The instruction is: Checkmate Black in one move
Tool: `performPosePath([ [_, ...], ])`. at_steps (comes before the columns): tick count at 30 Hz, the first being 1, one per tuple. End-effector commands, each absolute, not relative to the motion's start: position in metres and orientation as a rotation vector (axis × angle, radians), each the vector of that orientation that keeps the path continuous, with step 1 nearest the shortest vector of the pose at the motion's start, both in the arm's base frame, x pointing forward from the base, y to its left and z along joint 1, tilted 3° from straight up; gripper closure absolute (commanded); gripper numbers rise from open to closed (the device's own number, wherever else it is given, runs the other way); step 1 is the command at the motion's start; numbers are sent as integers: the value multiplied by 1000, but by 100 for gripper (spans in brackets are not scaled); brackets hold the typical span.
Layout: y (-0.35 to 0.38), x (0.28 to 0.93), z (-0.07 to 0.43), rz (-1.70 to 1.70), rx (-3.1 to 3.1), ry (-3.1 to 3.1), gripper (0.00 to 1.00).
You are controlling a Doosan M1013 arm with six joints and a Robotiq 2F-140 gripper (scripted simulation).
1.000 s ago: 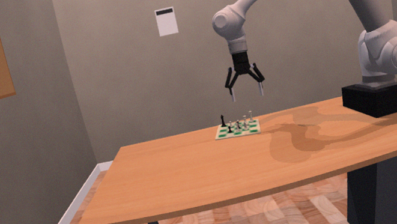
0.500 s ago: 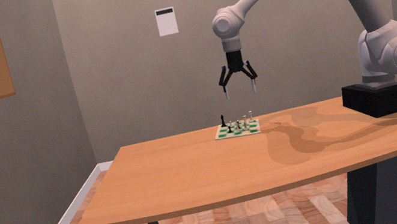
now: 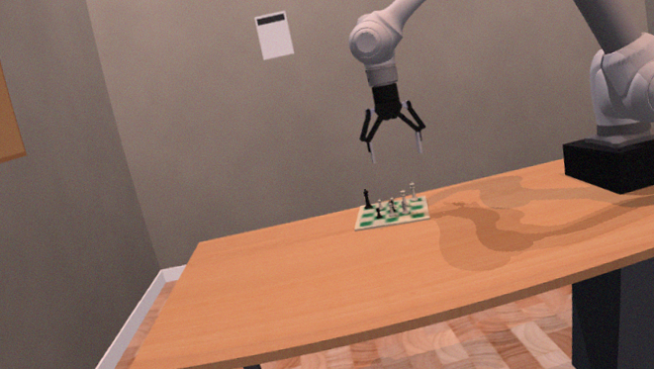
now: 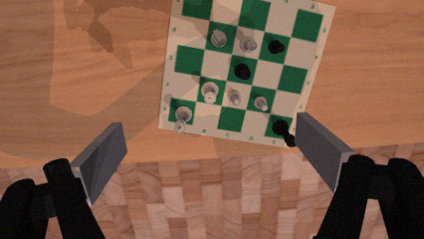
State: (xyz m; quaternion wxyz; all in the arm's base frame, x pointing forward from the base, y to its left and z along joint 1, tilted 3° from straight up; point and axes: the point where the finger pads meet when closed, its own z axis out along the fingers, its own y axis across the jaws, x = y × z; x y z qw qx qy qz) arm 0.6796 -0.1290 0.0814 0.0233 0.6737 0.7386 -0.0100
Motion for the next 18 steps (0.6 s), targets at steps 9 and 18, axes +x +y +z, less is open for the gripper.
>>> performPosePath([
  [9, -130, 681, 69, 8, 2729, 1461, 0],
  [18, -131, 682, 62, 36, 3006, 773, 0],
])
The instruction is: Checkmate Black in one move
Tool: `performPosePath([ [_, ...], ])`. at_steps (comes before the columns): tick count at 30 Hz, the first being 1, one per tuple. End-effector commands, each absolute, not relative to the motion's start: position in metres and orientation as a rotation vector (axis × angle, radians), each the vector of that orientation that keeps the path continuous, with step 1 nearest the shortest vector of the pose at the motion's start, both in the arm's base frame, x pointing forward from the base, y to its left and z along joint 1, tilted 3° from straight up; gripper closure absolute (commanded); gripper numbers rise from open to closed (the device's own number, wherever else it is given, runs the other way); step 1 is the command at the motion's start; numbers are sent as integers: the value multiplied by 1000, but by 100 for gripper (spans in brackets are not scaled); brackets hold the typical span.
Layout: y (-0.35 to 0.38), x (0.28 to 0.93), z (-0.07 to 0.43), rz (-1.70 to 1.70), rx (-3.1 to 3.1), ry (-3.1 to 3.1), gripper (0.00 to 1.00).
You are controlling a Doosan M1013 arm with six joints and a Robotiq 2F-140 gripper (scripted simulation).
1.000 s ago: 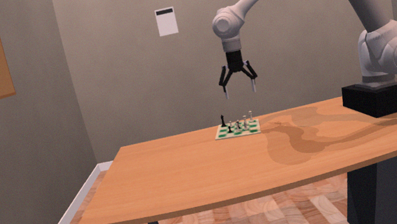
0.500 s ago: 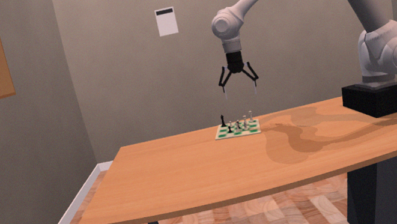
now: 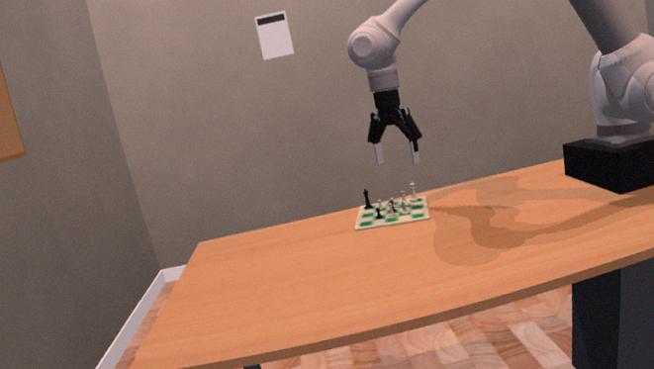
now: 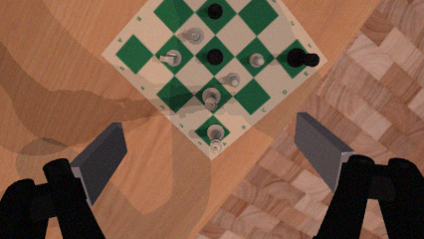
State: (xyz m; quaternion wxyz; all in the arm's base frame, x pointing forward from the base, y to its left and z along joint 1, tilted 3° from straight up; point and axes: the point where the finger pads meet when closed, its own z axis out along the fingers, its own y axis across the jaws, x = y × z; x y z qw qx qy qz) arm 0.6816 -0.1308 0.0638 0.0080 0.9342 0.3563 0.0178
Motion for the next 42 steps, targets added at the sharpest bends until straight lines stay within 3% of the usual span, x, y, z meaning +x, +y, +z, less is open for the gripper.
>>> performPosePath([
  [1, -131, 682, 62, 36, 3024, 694, 0],
  [2, -131, 682, 62, 34, 3039, 613, 0],
  [3, -131, 682, 62, 31, 3050, 534, 75],
  [42, -131, 682, 62, 22, 3061, 398, 75],
])
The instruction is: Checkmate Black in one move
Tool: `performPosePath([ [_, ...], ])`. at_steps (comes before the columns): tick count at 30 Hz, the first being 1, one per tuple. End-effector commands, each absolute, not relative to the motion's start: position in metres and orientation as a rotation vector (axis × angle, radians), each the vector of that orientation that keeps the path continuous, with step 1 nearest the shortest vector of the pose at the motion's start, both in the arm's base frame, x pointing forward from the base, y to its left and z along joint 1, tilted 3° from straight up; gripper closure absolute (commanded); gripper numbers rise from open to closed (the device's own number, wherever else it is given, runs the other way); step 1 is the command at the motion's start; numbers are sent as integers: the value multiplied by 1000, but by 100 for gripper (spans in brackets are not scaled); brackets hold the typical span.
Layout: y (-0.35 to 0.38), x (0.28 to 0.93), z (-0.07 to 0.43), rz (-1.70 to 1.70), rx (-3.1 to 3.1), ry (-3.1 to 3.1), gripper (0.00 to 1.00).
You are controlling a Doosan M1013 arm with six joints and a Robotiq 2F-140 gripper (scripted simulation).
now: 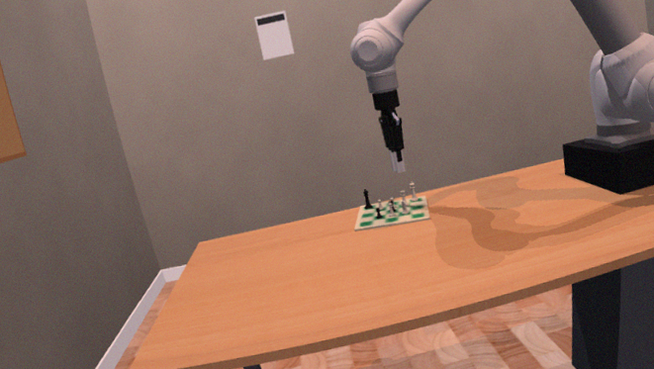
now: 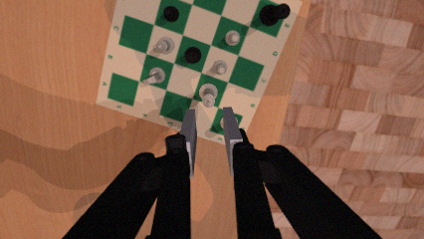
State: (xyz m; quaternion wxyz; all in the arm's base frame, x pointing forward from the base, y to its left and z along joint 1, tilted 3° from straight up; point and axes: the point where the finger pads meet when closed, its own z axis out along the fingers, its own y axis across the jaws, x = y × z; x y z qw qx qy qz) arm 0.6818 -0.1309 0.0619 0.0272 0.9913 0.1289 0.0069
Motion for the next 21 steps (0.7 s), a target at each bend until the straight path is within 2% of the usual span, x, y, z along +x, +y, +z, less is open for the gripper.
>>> performPosePath([
  [1, -131, 682, 62, 22, 3061, 398, 75],
  [21, -132, 682, 47, 21, 3061, 398, 75],
])
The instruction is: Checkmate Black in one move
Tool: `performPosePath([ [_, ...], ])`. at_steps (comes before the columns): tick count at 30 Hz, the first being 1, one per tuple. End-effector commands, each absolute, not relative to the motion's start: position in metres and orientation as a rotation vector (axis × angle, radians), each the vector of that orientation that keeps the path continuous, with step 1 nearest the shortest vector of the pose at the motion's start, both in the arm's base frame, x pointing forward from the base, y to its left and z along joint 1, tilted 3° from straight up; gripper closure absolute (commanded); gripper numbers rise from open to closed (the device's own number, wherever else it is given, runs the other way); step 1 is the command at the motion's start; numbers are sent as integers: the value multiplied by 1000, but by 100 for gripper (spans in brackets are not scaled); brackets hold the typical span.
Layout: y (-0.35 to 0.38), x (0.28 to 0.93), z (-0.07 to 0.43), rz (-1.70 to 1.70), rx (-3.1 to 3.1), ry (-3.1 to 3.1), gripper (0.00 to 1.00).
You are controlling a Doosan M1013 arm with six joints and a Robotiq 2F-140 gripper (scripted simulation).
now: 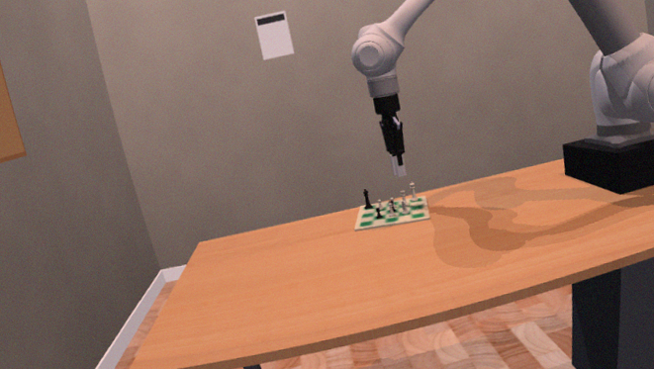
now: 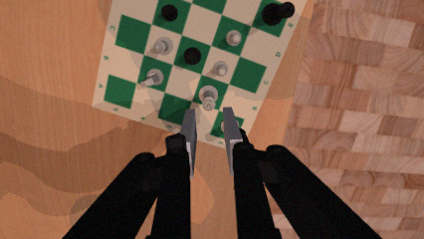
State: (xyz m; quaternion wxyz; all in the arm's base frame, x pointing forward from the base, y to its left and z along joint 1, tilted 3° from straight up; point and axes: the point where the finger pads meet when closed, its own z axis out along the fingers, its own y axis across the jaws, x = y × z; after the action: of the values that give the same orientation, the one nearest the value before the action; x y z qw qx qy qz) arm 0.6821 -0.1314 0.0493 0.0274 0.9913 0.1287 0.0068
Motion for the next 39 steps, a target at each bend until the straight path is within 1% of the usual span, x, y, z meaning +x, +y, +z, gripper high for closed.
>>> performPosePath([
  [1, -132, 682, 45, 21, 3061, 398, 75],
  [24, -133, 683, 15, 21, 3061, 398, 75],
  [39, -133, 683, 10, 21, 3061, 398, 75],
])
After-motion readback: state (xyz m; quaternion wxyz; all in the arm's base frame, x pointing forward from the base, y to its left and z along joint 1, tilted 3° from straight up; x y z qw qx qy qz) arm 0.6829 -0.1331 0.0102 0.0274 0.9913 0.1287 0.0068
